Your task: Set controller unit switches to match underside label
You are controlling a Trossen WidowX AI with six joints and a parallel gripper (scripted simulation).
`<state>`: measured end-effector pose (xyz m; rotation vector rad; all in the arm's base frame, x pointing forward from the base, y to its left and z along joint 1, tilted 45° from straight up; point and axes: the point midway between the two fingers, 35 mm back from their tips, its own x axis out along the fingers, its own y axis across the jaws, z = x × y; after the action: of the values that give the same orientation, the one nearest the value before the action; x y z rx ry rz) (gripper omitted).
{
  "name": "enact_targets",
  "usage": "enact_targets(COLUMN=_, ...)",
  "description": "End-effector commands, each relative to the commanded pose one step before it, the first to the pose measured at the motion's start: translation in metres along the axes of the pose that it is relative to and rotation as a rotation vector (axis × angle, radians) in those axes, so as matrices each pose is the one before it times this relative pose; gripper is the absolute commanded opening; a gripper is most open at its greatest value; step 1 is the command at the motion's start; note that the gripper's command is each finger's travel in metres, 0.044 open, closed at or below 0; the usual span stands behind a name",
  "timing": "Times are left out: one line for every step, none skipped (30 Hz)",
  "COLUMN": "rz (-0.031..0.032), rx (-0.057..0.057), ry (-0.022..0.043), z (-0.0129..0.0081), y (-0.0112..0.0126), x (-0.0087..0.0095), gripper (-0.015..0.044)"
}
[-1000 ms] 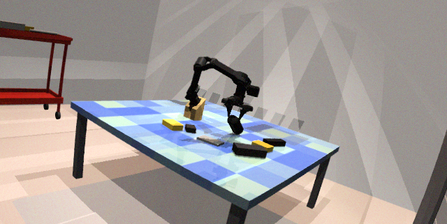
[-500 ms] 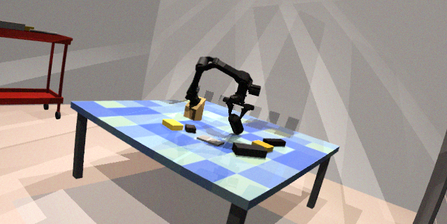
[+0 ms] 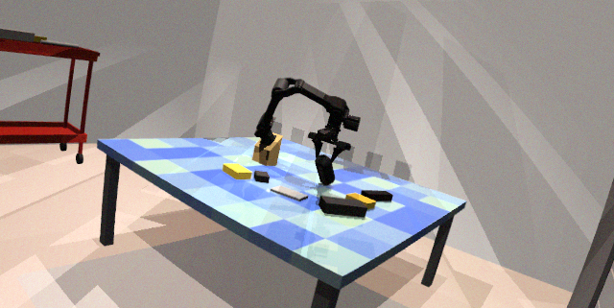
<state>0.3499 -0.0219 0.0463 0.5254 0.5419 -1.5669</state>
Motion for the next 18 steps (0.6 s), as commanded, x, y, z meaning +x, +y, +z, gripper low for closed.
enact_targets(rz=0.00518, rx=0.0037, ry=-0.00456, z=-0.00625, y=0.00200, x=-0.00368, gripper=0.0336)
enact_targets(rz=0.00001, rx=0.0000, ry=-0.00206, z=-0.00077, y=0.00000, x=-0.00039, gripper=0.0336)
enact_targets(rz=0.00001, rx=0.0000, ry=-0.00206, z=-0.00077, y=0.00000, x=-0.00038, gripper=0.0336)
enact_targets(rz=0.00001, rx=0.0000, ry=-0.00206, z=-0.00077, y=0.00000, x=-0.00038, gripper=0.0336)
enact_targets(rz=0.00001, rx=0.0000, ry=-0.00207, z=-0.00077, y=0.00000, x=-0.00038, gripper=0.0336)
enact_targets(rz=0.00001, rx=0.0000, ry=-0.00206, z=-0.00077, y=0.00000, x=-0.00038, gripper=0.0336)
enact_targets(rz=0.00001, rx=0.0000, ry=-0.00206, z=-0.00077, y=0.00000, x=-0.00038, gripper=0.0336)
enact_targets(rz=0.00001, rx=0.0000, ry=-0.00205, z=-0.00078, y=0.00000, x=-0.00038, gripper=0.0336)
enact_targets(rz=0.00001, rx=0.0000, ry=-0.00204, z=-0.00078, y=0.00000, x=-0.00037, gripper=0.0336)
enact_targets(rz=0.00001, rx=0.0000, ry=-0.00204, z=-0.00078, y=0.00000, x=-0.00037, gripper=0.0336)
enact_targets(rz=0.00001, rx=0.0000, ry=-0.00203, z=-0.00078, y=0.00000, x=-0.00037, gripper=0.0336)
enact_targets(rz=0.00001, rx=0.0000, ry=-0.00203, z=-0.00078, y=0.00000, x=-0.00037, gripper=0.0336)
enact_targets(rz=0.00001, rx=0.0000, ry=-0.00203, z=-0.00078, y=0.00000, x=-0.00037, gripper=0.0336)
enact_targets(rz=0.00001, rx=0.0000, ry=-0.00203, z=-0.00078, y=0.00000, x=-0.00036, gripper=0.0336)
enact_targets(rz=0.00001, rx=0.0000, ry=-0.00203, z=-0.00079, y=0.00000, x=-0.00036, gripper=0.0336)
enact_targets(rz=0.00001, rx=0.0000, ry=-0.00204, z=-0.00079, y=0.00000, x=-0.00036, gripper=0.0336)
enact_targets(rz=0.00001, rx=0.0000, ry=-0.00205, z=-0.00079, y=0.00000, x=-0.00036, gripper=0.0336)
enact_targets(rz=0.00001, rx=0.0000, ry=-0.00205, z=-0.00079, y=0.00000, x=-0.00036, gripper=0.0336)
